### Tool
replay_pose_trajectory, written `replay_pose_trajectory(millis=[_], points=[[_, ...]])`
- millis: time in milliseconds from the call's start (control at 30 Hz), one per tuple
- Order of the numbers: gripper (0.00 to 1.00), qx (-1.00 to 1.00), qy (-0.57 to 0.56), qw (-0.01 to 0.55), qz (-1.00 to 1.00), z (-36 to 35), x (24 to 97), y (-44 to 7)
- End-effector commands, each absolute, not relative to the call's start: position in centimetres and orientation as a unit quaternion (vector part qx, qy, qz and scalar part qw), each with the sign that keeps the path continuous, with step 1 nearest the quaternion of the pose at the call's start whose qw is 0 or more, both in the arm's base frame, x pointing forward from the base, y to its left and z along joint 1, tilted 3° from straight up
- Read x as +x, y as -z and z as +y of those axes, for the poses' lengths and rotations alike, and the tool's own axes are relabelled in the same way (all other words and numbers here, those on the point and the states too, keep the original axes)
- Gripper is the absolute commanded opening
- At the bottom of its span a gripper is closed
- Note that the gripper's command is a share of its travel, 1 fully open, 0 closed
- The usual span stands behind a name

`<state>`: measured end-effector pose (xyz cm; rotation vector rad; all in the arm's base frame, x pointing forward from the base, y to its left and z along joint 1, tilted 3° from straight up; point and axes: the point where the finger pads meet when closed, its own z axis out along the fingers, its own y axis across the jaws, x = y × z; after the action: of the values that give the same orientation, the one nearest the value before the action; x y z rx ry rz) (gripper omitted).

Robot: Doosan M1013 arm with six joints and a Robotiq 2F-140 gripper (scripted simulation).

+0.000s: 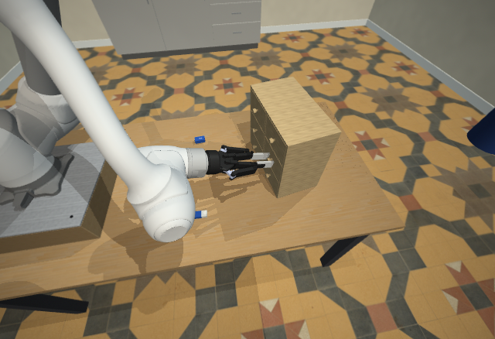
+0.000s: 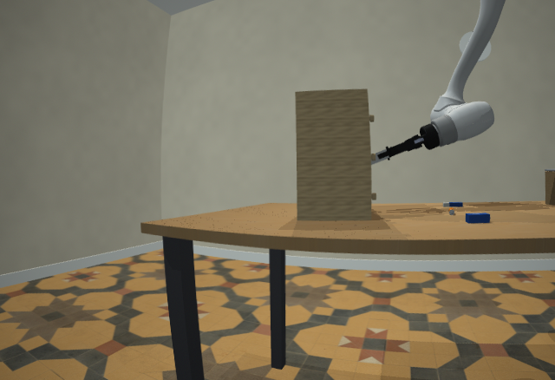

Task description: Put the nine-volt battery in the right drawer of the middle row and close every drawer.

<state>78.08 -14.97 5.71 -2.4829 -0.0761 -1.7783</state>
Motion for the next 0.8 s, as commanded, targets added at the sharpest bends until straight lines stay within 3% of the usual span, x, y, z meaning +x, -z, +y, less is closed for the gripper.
replay_pose_trajectory(millis=[0, 400, 433, 767], points=[[0.20, -0.812, 0.582, 0.043, -0.025, -14.97, 78.08, -5.73], [0.20, -0.812, 0.582, 0.043, -0.025, -14.97, 78.08, -5.73], [0.08, -0.812, 0.582, 0.043, -0.025, -14.97, 78.08, -5.73], [0.08, -0.812, 0.582, 0.043, -0.025, -14.97, 78.08, -5.73]])
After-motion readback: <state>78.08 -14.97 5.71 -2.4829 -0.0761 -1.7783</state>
